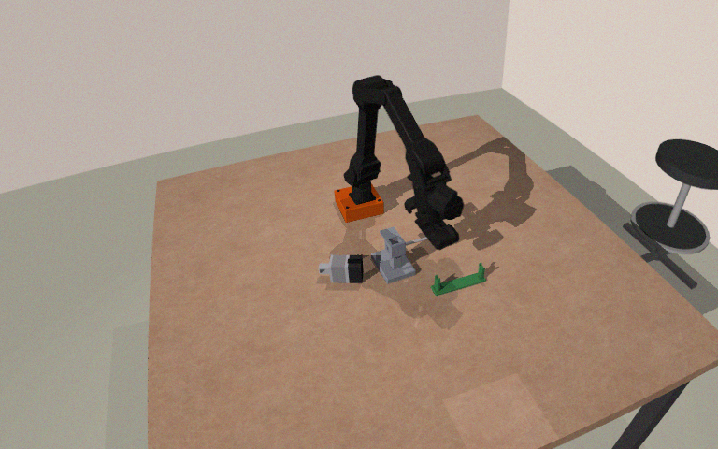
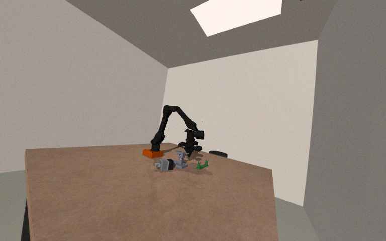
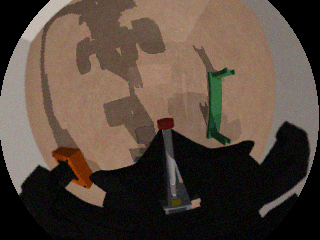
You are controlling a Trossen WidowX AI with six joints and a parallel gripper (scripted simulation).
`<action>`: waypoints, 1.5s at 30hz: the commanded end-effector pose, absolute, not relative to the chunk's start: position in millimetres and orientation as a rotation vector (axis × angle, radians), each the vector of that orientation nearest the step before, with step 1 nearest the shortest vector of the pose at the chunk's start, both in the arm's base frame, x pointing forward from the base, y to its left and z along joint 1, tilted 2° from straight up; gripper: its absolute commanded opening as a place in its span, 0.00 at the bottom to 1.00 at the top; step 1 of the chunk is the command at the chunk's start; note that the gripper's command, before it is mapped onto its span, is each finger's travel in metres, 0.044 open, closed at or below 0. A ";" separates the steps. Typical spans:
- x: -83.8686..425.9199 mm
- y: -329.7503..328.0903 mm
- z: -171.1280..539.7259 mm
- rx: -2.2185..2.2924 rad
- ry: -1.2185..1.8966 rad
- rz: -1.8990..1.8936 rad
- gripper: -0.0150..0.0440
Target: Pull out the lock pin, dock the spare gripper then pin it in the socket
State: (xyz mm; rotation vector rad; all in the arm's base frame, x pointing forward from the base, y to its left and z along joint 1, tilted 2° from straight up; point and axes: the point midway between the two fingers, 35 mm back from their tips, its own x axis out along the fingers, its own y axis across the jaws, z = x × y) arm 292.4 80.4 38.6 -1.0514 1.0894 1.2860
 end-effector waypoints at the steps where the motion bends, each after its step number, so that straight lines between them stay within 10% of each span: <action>1: 293.0 84.1 41.0 -1.043 1.074 1.298 0.25; 45: 293.9 117.6 44.8 -1.039 1.081 1.302 0.25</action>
